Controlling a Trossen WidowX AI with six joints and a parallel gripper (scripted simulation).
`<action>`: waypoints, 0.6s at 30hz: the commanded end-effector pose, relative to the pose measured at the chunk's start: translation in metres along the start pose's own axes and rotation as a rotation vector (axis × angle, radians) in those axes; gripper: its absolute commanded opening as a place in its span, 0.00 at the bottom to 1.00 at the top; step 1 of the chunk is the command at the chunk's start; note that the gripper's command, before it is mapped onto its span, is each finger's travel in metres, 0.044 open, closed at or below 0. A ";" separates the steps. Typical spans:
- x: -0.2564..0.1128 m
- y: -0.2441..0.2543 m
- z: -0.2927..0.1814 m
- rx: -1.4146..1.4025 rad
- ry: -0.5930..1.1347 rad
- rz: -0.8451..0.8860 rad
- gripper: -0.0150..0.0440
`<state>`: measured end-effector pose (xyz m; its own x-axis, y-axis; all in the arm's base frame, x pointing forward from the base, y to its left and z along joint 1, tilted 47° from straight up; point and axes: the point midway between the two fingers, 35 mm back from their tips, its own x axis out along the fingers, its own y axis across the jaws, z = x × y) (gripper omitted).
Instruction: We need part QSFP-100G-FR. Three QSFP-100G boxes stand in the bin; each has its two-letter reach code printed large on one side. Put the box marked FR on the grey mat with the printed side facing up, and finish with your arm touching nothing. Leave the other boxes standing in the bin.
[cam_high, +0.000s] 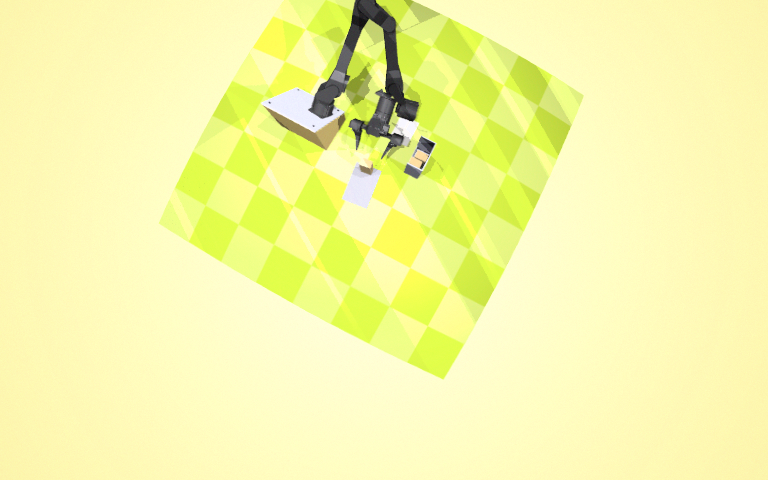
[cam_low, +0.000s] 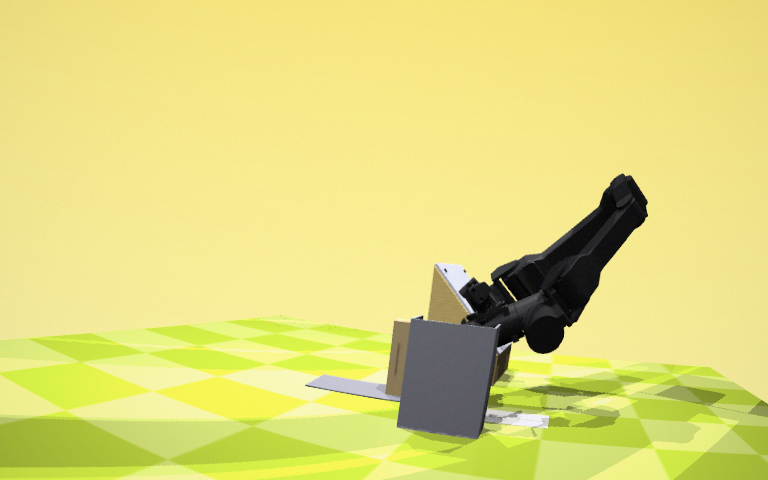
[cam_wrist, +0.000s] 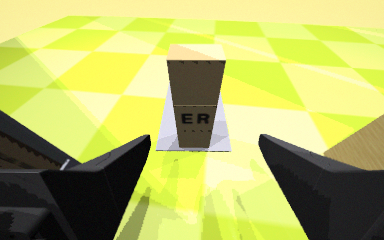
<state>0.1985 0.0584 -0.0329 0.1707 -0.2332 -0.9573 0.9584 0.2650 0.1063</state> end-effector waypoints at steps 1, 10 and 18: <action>0.006 -0.003 -0.001 0.002 -0.005 -0.006 1.00; 0.003 -0.001 -0.001 -0.001 -0.001 -0.002 1.00; -0.005 0.000 0.002 0.000 -0.001 -0.002 1.00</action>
<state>0.1969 0.0574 -0.0331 0.1641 -0.2371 -0.9575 0.9595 0.2636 0.0991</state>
